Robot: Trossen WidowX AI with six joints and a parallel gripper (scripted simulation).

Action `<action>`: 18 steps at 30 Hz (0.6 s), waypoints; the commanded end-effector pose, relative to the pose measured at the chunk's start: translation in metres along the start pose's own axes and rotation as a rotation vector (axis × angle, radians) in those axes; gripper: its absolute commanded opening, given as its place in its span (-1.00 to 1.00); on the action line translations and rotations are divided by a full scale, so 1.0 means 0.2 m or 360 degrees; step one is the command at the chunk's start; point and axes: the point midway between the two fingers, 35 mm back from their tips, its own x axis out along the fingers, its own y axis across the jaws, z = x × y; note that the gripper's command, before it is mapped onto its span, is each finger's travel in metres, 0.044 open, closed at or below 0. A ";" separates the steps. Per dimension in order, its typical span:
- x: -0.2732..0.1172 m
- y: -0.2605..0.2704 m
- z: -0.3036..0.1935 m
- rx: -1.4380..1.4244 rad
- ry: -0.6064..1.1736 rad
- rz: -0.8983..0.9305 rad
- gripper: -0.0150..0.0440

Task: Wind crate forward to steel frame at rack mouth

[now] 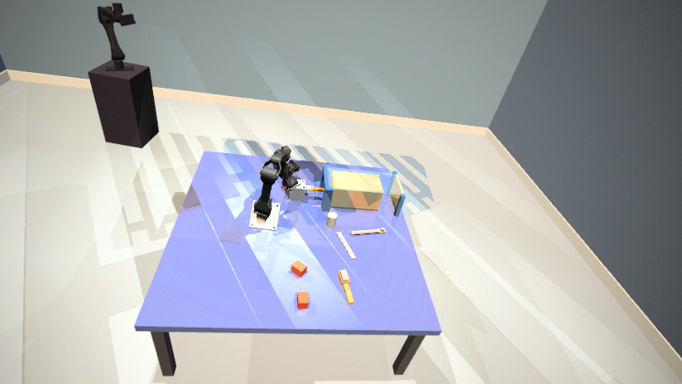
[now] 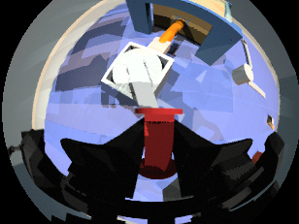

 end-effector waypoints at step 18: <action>0.05 -0.16 0.08 0.0018 -0.0016 -0.0066 -0.49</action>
